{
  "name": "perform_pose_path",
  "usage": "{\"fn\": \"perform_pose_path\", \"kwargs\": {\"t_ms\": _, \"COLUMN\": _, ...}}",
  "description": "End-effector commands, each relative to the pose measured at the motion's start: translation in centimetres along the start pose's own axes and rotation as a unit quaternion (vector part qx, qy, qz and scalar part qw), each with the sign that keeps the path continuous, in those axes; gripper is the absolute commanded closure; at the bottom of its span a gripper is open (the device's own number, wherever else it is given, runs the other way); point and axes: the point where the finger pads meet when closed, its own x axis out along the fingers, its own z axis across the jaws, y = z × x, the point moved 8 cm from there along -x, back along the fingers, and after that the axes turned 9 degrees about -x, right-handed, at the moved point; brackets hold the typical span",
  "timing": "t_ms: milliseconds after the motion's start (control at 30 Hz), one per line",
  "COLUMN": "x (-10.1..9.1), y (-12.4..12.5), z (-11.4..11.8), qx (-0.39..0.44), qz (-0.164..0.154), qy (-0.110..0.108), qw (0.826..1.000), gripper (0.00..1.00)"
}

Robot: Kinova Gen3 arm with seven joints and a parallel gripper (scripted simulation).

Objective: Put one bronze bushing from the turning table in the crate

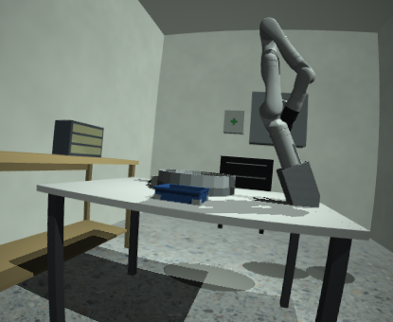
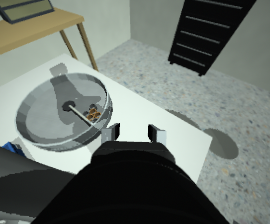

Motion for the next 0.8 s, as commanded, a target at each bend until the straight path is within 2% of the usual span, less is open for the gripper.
{"fn": "perform_pose_path", "kwargs": {"t_ms": 0, "x": -0.4, "y": 2.4, "z": -5.1, "qx": 0.005, "qz": -0.034, "qy": 0.002, "qw": 0.999, "gripper": 0.00}}
{"fn": "perform_pose_path", "kwargs": {"t_ms": 200, "x": -0.4, "y": 2.4, "z": -5.1, "qx": 0.005, "qz": -0.034, "qy": 0.002, "qw": 0.999, "gripper": 0.00}}
{"fn": "perform_pose_path", "kwargs": {"t_ms": 233, "x": -0.1, "y": 0.5, "z": -1.0, "qx": 0.001, "qz": -0.007, "qy": 0.000, "qw": 1.000, "gripper": 0.00}}
{"fn": "perform_pose_path", "kwargs": {"t_ms": 367, "x": -0.5, "y": 2.3, "z": -5.1, "qx": 0.005, "qz": -0.034, "qy": 0.002, "qw": 0.999, "gripper": 0.00}}
{"fn": "perform_pose_path", "kwargs": {"t_ms": 767, "x": -0.5, "y": 2.3, "z": -5.1, "qx": 0.005, "qz": -0.034, "qy": 0.002, "qw": 0.999, "gripper": 0.00}}
